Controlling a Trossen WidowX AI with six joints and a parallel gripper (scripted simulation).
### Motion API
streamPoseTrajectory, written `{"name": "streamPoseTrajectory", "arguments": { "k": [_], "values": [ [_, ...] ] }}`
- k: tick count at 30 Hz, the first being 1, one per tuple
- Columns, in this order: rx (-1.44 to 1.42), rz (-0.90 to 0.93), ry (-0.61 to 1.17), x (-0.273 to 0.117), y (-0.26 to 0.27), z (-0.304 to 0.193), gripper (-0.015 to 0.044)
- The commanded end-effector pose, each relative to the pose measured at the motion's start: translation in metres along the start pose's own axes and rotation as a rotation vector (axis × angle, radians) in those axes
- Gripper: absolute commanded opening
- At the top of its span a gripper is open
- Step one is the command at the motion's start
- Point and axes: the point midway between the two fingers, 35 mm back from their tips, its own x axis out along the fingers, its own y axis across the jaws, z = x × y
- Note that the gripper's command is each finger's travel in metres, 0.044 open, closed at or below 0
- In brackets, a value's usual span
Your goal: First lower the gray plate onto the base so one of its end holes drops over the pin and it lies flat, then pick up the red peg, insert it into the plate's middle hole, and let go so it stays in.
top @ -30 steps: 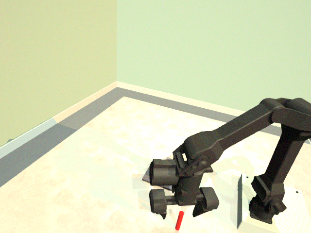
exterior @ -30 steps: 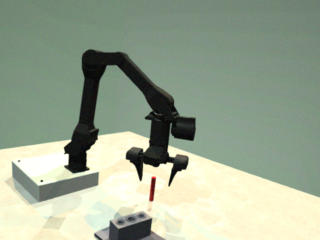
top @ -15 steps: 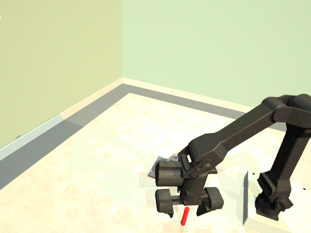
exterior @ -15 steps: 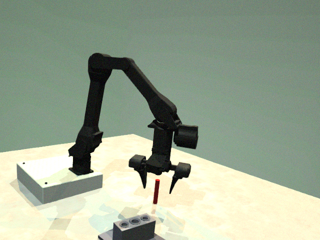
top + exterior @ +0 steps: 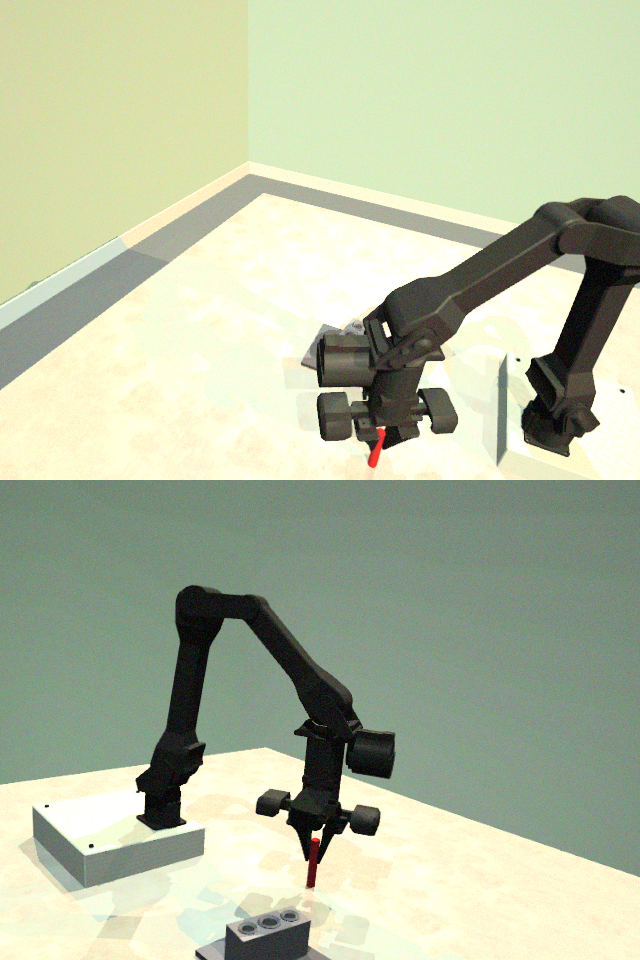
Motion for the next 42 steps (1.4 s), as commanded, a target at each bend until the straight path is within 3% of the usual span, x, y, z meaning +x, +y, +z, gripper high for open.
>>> {"name": "streamPoseTrajectory", "arguments": {
  "k": [1,12,38,42],
  "values": [
    [0.005,-0.003,0.002,0.001,-0.001,0.0,0.0],
    [0.005,-0.003,0.002,-0.004,0.0,0.0,0.0],
    [0.005,-0.002,0.002,-0.084,0.006,0.0,0.0],
    [0.001,-0.012,0.0,-0.072,0.005,0.003,0.0]
  ]
}}
